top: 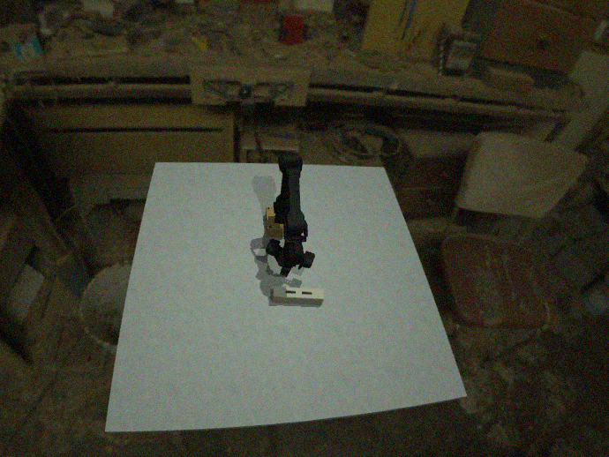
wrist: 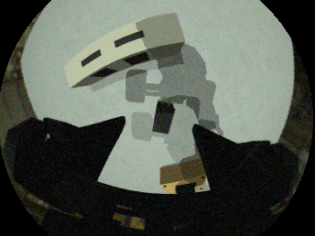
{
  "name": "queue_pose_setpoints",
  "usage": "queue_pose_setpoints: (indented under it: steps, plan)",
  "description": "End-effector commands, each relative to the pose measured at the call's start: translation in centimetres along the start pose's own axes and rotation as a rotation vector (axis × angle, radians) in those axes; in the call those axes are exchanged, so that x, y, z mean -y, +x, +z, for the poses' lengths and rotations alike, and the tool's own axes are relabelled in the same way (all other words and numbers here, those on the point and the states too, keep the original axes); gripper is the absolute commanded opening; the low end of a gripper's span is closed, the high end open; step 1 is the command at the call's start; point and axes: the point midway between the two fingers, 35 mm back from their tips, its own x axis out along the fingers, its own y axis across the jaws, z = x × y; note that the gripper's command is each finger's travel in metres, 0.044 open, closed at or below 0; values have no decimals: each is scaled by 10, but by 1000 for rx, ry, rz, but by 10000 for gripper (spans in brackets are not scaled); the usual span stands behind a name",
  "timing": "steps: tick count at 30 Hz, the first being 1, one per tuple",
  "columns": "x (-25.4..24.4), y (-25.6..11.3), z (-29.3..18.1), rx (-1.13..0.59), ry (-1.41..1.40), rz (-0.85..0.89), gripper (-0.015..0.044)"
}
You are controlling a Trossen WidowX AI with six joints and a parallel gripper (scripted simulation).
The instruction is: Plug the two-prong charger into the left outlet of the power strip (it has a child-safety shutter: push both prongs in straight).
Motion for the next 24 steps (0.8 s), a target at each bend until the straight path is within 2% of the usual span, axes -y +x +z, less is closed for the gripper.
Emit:
queue_pose_setpoints:
  steps: [1, 24]
  plan:
    - [7, 5, -11, -74, 77, -5, 440]
    - [7, 25, -12, -74, 77, -5, 440]
